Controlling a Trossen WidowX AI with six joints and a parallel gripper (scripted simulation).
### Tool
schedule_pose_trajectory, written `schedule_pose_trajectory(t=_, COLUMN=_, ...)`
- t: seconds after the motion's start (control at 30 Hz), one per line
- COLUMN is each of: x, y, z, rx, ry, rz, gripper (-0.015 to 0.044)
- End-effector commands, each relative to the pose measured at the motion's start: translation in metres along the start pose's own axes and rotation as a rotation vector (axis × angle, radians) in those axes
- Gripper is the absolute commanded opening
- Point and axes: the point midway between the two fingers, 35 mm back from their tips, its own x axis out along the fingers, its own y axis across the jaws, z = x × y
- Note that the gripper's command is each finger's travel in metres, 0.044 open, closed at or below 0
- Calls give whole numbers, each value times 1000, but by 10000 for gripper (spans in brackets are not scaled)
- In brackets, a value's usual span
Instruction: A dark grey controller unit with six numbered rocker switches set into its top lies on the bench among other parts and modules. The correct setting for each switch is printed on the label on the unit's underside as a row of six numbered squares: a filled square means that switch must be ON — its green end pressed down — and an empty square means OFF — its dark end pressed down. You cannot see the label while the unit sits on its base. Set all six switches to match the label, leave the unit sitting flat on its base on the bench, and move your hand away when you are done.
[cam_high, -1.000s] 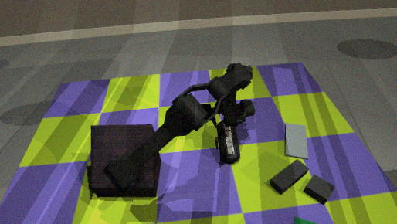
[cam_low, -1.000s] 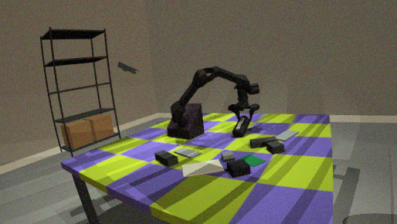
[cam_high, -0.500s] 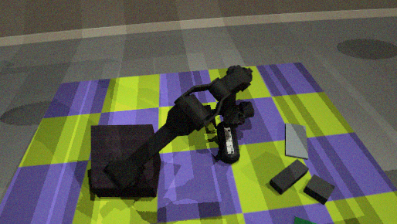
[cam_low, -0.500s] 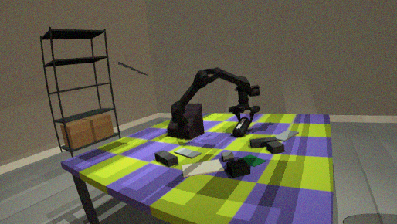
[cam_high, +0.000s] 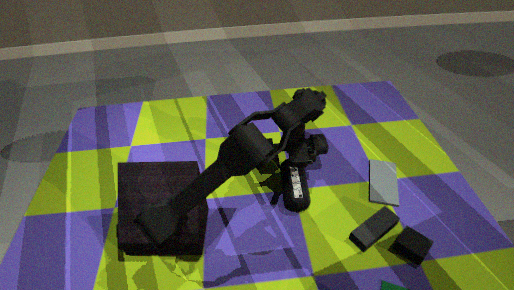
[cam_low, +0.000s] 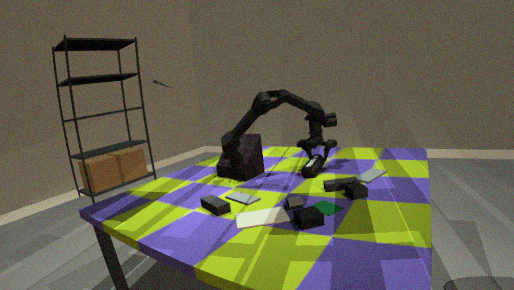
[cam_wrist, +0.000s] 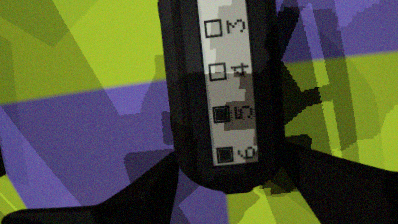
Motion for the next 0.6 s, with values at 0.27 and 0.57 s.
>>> schedule_pose_trajectory(t=0.27, x=12, y=0, z=0, rx=-4, ry=-11, rz=-1, gripper=338)
schedule_pose_trajectory(t=0.57, x=19, y=0, z=-1, rx=-4, ry=-11, rz=-1, gripper=338)
